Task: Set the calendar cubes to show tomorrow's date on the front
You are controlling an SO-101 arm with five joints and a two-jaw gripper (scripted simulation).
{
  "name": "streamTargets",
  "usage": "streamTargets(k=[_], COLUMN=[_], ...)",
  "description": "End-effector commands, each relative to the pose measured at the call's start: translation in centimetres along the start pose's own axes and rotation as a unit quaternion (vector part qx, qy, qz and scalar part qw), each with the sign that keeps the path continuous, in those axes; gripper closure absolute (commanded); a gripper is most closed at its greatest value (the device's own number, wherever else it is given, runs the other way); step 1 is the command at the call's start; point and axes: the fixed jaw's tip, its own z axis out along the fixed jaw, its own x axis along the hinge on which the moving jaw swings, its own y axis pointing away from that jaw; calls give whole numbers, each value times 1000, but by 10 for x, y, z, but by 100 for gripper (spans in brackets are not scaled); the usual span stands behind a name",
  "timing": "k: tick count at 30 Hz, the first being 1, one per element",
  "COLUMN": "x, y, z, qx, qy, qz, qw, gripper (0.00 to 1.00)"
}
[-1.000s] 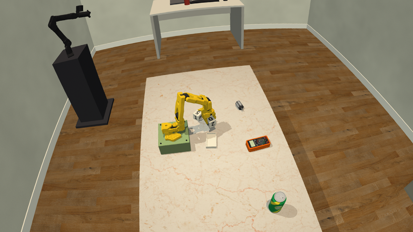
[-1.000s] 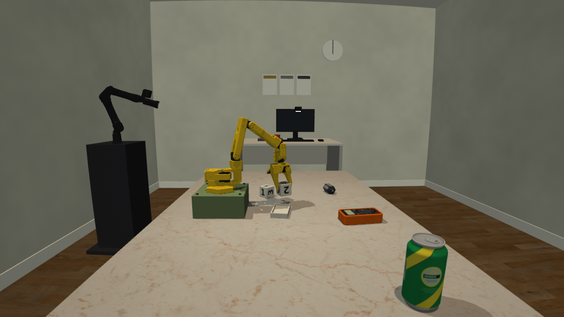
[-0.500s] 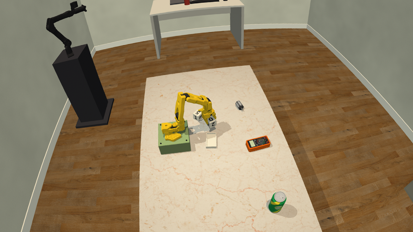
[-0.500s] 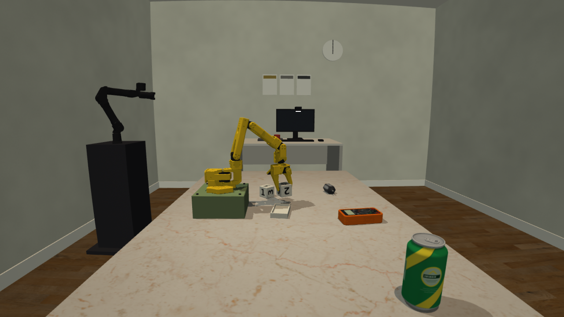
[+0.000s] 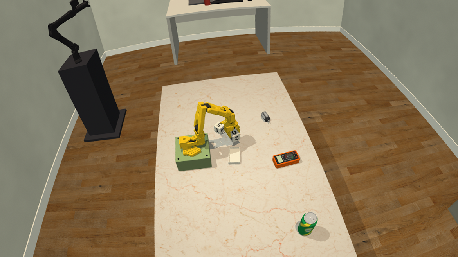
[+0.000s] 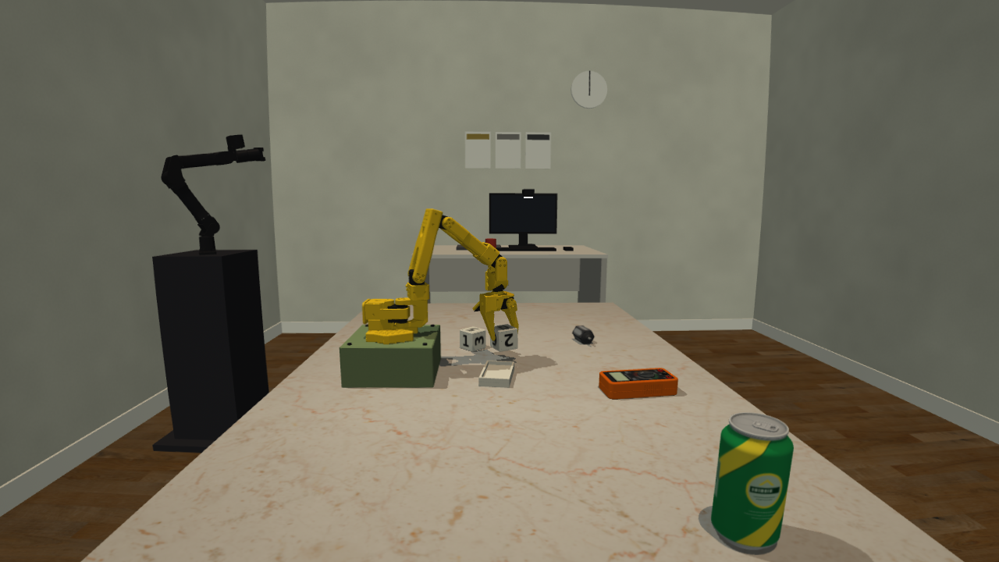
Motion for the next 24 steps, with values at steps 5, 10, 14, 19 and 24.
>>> streamTargets(k=[5,10,14,19,24], x=[-2,-2,-2,-2,-2], y=[0,0,0,0,0], z=[4,4,7,10,10], qx=[-1,-1,-1,-1,-1], qy=[-1,-1,-1,-1,-1], qz=[-4,-4,-4,-4,-4], qw=[1000,1000,1000,1000,1000], gripper=[100,100,100,100,100])
